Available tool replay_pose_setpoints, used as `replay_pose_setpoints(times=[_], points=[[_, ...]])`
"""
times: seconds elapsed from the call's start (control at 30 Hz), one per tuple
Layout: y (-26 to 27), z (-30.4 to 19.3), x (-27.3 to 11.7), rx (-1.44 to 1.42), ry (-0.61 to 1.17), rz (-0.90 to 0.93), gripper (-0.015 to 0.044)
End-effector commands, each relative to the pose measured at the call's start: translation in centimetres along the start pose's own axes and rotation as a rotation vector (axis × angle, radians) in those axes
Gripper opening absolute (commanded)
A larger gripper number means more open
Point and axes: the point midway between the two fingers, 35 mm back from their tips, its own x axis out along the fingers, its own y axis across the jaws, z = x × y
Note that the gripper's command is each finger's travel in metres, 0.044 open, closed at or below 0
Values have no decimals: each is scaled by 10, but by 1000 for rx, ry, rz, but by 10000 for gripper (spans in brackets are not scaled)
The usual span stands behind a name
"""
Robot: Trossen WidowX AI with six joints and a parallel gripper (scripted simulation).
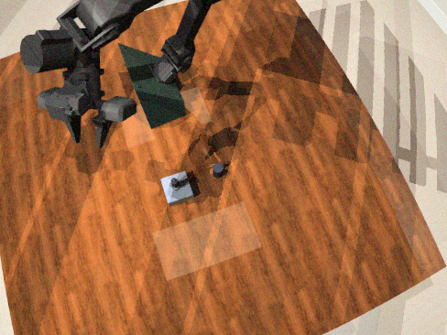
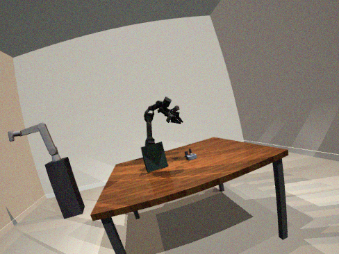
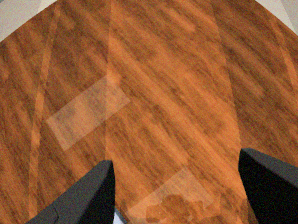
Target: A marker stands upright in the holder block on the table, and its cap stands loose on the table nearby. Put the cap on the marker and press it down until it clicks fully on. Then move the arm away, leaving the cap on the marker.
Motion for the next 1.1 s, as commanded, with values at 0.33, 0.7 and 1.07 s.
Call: replay_pose_setpoints(times=[0.33, 0.7, 1.07], points=[[168, -132, 88, 321, 485, -59, 250], [221, -226, 104, 467, 700, -247, 250], [220, -248, 131, 467, 701, -246, 250]])
